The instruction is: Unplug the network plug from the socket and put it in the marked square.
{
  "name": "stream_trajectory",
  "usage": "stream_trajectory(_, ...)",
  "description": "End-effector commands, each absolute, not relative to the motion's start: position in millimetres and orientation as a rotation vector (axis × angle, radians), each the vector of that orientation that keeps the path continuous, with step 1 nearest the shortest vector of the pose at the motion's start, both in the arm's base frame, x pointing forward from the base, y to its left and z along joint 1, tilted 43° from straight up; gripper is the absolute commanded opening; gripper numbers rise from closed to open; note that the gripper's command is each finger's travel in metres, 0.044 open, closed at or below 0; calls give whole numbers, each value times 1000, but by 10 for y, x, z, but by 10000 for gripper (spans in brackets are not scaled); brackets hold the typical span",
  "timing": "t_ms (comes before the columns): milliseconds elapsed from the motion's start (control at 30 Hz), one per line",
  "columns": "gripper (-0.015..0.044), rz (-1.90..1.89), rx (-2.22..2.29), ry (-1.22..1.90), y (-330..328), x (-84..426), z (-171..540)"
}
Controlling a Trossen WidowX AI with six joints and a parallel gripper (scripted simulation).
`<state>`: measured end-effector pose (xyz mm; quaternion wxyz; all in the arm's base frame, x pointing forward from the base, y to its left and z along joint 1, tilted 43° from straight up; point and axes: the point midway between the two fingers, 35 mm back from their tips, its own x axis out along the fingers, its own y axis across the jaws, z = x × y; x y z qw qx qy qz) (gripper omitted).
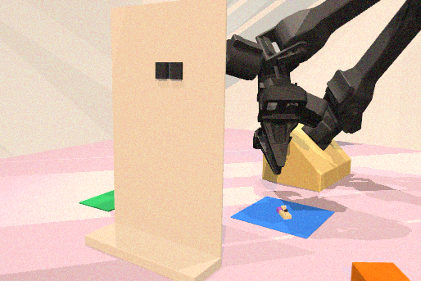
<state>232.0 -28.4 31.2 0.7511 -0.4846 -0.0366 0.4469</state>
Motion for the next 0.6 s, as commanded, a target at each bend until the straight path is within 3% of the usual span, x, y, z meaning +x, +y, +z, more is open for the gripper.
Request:
stream_trajectory(0, 156, 976, -1071, -80, -326, 2331, 340)
stream_trajectory(567, 156, 976, -1070, -81, -427, 2302, 452)
